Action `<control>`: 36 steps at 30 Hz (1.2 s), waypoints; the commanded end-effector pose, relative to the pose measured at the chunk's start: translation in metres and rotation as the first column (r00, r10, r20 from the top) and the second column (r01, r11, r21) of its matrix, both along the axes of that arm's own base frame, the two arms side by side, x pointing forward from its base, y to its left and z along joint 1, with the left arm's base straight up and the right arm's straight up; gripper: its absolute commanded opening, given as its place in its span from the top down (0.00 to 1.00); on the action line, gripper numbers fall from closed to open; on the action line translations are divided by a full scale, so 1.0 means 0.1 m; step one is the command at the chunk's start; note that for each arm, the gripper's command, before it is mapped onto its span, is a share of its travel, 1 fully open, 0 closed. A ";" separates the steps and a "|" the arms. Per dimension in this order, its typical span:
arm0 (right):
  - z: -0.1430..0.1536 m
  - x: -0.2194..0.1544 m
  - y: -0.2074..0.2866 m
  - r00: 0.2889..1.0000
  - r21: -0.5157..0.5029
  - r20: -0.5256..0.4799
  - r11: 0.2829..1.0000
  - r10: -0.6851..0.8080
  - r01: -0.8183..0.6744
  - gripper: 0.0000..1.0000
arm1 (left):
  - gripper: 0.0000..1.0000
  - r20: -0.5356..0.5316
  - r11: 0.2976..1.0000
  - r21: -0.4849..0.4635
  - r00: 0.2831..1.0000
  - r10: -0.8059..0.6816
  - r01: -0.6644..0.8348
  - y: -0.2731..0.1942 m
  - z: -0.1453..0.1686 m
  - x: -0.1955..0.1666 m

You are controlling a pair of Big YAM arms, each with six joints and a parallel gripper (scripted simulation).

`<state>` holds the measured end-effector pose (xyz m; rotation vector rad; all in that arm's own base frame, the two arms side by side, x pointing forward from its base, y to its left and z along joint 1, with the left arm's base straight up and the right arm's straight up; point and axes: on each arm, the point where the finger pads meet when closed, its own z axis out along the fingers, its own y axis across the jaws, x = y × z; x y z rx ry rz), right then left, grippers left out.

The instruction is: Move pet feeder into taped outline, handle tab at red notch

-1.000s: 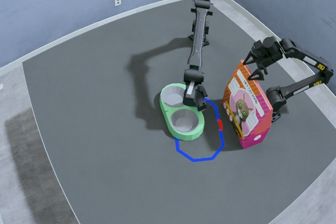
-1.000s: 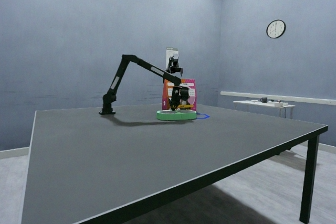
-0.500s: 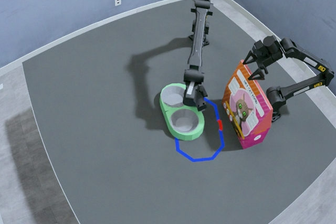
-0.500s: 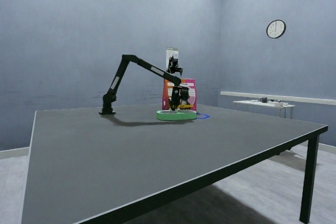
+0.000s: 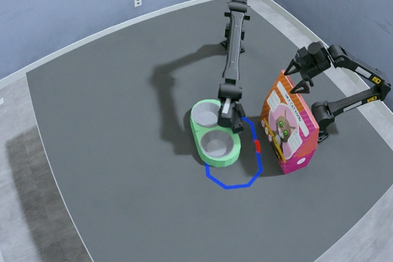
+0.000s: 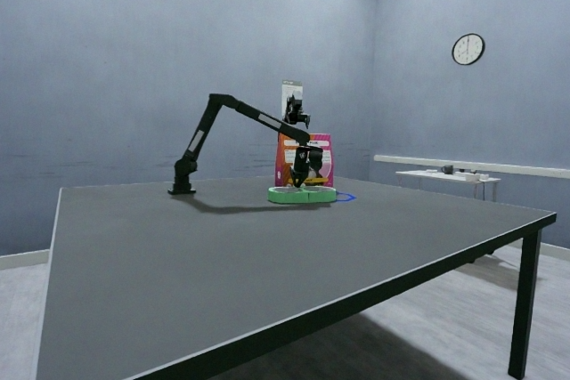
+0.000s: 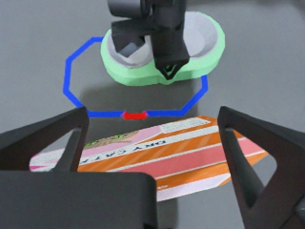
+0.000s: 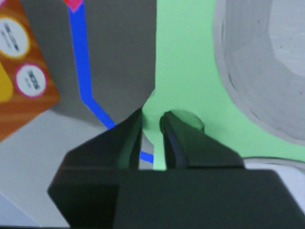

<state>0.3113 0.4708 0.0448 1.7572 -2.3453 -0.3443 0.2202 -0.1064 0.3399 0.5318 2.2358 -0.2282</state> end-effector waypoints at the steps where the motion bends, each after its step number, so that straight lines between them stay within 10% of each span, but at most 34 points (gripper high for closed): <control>1: 0.07 0.03 0.39 0.999 0.032 0.018 0.999 -0.037 0.036 0.90 | 0.00 0.036 1.000 -0.029 0.999 0.010 -0.009 -0.03 0.19 0.04; 36: 0.08 -0.15 1.14 0.988 0.032 0.010 0.988 -0.153 0.153 0.90 | 0.00 0.036 1.000 -0.029 0.999 0.010 -0.009 -0.03 0.19 0.04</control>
